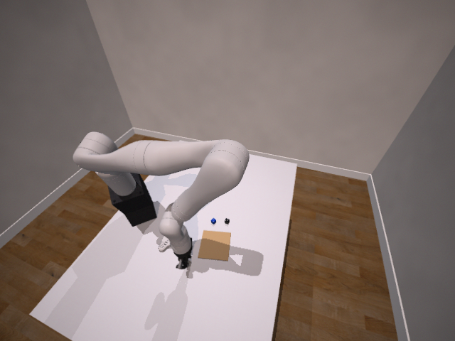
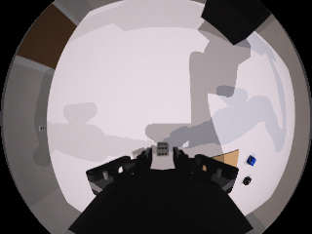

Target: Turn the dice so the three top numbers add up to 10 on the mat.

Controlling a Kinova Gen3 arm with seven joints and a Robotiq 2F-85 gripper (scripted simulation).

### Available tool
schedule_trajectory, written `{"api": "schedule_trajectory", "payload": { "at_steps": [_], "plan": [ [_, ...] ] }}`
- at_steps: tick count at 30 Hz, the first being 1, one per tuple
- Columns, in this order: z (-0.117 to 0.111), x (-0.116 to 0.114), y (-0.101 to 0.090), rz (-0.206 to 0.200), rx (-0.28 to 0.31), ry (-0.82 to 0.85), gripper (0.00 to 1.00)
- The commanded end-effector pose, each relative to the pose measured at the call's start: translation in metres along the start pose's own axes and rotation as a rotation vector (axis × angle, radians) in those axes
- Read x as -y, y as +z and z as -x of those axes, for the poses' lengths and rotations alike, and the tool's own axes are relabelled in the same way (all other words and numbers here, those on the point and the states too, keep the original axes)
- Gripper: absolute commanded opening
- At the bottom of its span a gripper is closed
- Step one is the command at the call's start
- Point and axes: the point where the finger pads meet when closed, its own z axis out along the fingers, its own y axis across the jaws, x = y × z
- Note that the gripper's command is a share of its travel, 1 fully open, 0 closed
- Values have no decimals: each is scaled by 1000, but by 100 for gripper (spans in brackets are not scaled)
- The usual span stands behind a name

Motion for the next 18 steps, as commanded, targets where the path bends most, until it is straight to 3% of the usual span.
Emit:
{"api": "schedule_trajectory", "payload": {
  "at_steps": [1,18],
  "plan": [
    [2,-1,3,0,3,8,35],
    [2,-1,22,0,3,8,35]
  ]
}}
